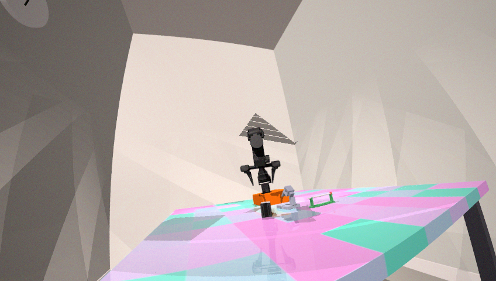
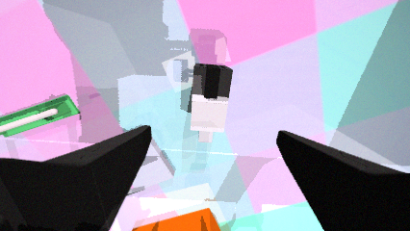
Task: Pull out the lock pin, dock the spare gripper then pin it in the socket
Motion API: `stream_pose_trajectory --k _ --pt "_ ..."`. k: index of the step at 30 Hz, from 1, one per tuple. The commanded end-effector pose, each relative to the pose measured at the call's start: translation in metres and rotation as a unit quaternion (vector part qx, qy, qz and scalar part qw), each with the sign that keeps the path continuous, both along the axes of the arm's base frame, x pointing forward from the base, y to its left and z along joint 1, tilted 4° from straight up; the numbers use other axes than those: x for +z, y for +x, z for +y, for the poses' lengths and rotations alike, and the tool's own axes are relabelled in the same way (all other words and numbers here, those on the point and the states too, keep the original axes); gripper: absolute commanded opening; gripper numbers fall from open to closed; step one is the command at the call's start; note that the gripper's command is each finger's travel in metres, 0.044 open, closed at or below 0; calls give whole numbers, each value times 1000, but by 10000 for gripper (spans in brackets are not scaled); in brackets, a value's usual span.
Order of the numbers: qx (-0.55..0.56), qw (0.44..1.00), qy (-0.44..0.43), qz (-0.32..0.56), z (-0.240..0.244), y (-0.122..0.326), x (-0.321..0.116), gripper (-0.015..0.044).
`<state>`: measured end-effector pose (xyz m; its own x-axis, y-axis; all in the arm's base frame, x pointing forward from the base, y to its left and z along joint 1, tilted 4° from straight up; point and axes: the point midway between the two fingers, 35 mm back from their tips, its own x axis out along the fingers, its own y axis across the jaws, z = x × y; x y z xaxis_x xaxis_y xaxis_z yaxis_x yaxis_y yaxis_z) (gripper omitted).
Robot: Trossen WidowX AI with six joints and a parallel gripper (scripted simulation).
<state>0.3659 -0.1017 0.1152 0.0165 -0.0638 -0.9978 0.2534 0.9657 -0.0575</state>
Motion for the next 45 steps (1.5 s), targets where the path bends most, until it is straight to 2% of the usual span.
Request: stream_pose_trajectory --k 1,6,17,45 --pt "-18 1000 -3 -6 -2 -2 2 440" --pt "-18 1000 -3 -6 -3 -1 -4 440" --pt "-18 1000 -3 -5 -6 -2 -67 440" --pt "-18 1000 -3 -5 -8 0 -108 440"
